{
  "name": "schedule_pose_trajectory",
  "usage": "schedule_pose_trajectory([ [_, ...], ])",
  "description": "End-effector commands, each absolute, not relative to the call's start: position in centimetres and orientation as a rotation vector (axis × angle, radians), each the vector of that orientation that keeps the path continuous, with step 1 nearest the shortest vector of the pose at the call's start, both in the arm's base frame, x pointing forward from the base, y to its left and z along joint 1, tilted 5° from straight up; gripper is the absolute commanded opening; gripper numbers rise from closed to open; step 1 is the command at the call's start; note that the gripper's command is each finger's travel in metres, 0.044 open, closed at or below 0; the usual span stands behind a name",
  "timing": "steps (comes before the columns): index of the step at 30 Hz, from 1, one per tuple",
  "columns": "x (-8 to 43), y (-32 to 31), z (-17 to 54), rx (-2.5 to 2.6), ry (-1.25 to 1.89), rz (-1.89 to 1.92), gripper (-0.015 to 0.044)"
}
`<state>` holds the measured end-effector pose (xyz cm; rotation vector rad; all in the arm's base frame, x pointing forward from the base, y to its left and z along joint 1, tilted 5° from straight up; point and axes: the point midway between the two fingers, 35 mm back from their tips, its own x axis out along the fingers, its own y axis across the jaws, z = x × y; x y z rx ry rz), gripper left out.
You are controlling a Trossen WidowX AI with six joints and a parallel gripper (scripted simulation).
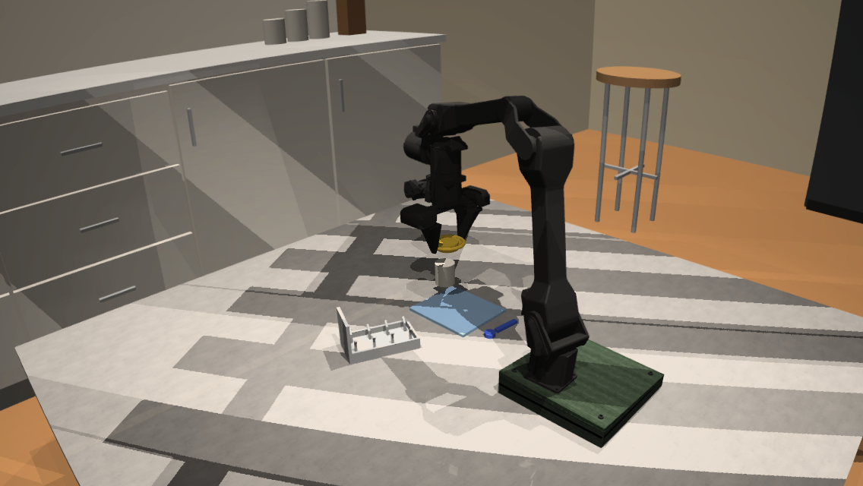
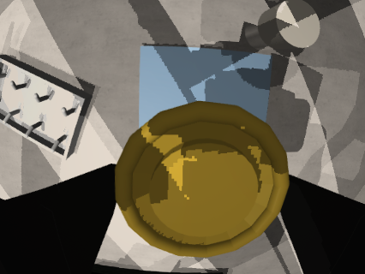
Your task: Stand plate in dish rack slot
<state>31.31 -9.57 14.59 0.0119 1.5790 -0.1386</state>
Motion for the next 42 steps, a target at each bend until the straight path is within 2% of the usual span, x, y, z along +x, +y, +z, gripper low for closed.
schedule_pose_trajectory([
  [1,31.3,-9.4,16.8,0.013,1.567,-0.145,0.0000],
  [10,31.2,-9.1,18.1,0.018,1.566,-0.149,0.0000],
  [21,29.4,-1.4,17.3,0.295,1.528,-0.413,0.0000],
  [30,29.2,-1.0,17.2,0.313,1.525,-0.430,0.0000],
  [42,29.5,-0.9,13.8,0.275,1.619,-0.127,0.0000],
])
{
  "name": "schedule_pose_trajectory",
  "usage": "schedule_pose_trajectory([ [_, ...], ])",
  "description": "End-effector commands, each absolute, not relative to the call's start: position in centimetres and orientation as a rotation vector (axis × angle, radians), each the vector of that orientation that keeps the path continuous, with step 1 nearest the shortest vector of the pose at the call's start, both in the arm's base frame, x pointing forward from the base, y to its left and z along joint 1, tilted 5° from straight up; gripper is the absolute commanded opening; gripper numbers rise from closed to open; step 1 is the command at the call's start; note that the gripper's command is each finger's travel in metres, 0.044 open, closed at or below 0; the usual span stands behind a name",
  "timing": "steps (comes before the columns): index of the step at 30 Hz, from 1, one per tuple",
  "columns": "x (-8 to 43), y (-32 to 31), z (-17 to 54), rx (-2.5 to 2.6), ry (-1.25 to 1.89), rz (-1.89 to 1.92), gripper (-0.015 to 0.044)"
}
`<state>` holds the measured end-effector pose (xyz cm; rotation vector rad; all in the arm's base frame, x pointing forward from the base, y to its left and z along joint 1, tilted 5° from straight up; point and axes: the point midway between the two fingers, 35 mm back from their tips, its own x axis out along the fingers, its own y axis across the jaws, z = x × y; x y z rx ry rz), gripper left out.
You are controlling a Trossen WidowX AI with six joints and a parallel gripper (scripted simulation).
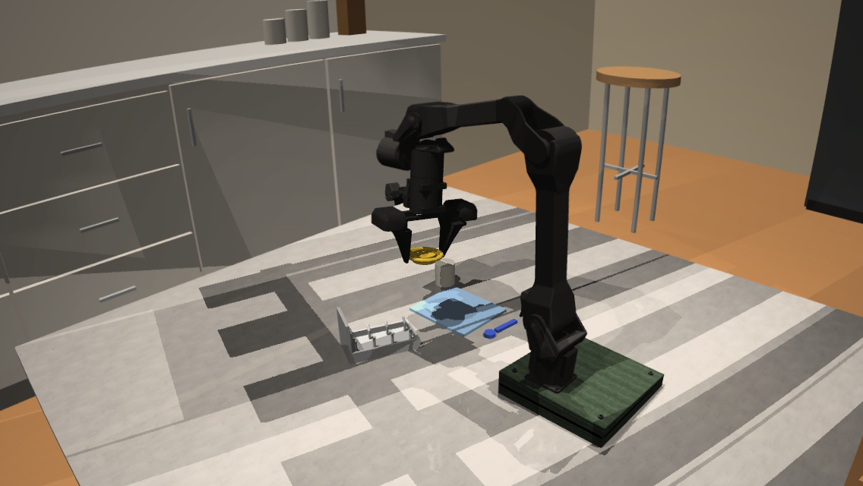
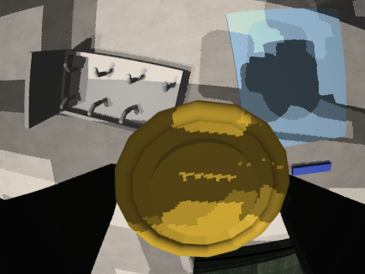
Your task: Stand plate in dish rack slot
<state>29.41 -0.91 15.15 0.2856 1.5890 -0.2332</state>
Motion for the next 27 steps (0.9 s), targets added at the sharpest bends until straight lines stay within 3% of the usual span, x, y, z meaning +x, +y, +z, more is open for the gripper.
schedule_pose_trajectory([
  [1,29.6,-0.9,13.5,0.272,1.624,-0.096,0.0000],
  [27,29.6,-0.2,7.3,0.209,1.439,0.669,0.0000],
])
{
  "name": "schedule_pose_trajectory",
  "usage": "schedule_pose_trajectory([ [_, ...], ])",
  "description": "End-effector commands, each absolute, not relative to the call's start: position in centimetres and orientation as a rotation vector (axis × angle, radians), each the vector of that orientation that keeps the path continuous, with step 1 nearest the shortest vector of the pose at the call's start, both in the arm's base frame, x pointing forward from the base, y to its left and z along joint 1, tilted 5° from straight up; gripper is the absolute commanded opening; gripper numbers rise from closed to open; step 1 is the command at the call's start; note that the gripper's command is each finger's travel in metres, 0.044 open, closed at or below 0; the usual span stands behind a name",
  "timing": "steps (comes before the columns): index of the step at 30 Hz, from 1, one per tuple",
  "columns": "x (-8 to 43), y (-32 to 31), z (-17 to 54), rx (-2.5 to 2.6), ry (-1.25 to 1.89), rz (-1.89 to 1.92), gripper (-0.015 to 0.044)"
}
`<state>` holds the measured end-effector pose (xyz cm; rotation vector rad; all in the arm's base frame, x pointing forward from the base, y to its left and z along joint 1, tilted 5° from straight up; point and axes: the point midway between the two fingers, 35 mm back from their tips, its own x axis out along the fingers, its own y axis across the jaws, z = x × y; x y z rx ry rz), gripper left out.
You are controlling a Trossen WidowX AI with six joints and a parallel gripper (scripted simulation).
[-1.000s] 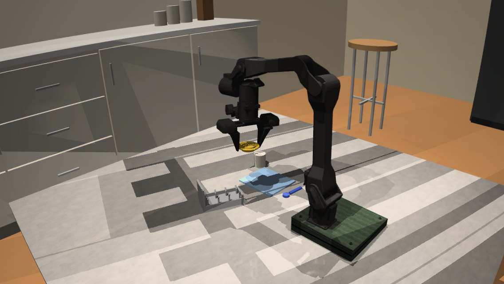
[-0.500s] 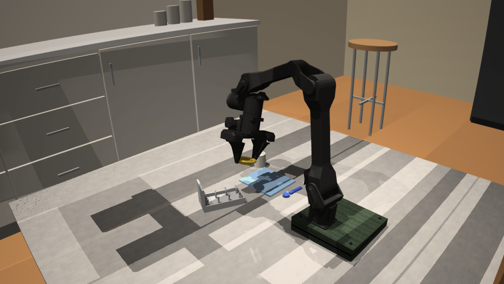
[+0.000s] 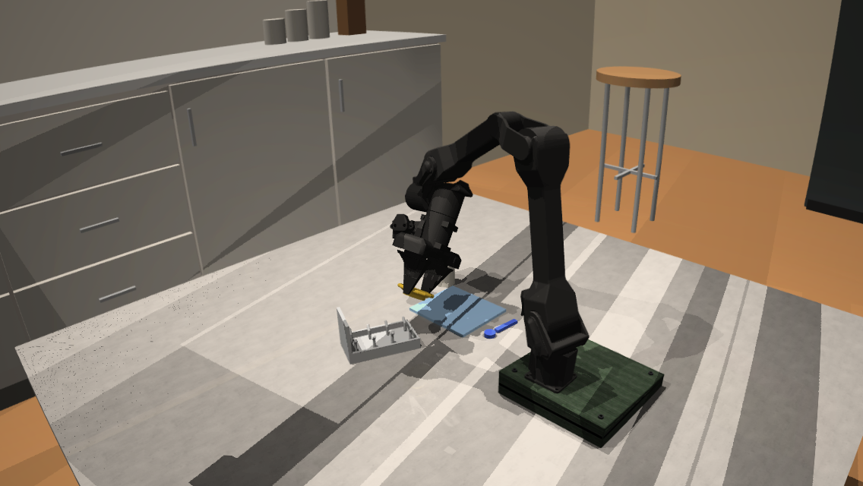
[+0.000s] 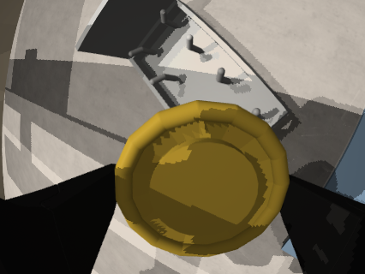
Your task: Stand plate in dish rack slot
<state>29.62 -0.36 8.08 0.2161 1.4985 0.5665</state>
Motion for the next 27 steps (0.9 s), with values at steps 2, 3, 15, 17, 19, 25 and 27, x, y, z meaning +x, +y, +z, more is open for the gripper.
schedule_pose_trajectory([
  [2,29.6,-0.2,6.9,0.204,1.403,0.717,0.0000],
  [3,29.6,-0.2,6.7,0.201,1.384,0.741,0.0000],
  [15,29.3,-0.2,5.1,0.152,1.112,0.974,0.0000],
  [17,29.3,-0.2,4.8,0.142,1.060,1.003,0.0000],
  [19,29.2,-0.3,4.6,0.131,1.007,1.029,0.0000],
  [25,29.1,-0.4,4.1,0.091,0.840,1.090,0.0000],
  [27,29.0,-0.5,4.0,0.076,0.783,1.104,0.0000],
])
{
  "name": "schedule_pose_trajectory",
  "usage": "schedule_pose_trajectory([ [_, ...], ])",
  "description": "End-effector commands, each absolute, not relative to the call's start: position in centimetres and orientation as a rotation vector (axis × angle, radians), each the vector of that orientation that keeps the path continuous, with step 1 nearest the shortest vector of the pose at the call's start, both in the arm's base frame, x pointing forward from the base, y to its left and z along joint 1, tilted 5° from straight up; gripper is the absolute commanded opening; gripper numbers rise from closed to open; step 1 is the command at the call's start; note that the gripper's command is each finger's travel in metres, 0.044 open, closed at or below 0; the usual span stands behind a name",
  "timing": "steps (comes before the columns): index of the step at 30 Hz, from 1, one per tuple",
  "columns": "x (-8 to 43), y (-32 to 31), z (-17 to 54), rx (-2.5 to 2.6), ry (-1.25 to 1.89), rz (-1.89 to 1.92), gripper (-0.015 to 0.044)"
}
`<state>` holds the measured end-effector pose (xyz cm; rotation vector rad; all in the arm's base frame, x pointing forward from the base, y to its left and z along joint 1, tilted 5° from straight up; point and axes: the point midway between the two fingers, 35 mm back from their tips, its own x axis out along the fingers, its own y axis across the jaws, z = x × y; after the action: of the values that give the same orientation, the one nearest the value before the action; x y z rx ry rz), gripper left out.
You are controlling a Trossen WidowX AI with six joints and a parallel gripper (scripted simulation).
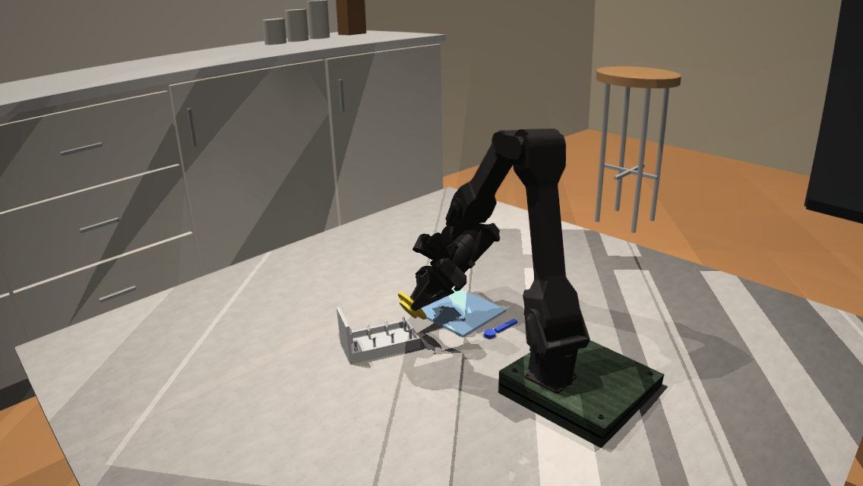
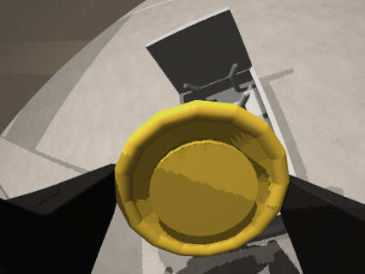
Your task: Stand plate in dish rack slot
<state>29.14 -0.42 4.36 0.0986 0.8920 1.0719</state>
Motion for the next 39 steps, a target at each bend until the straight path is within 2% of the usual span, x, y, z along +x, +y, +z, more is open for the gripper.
schedule_pose_trajectory([
  [1,29.0,-0.5,3.9,0.068,0.754,1.110,0.0000],
  [20,28.2,-1.6,3.5,-0.133,0.212,1.074,0.0000],
  [39,28.5,-1.0,3.3,-0.140,0.201,1.069,0.0000],
])
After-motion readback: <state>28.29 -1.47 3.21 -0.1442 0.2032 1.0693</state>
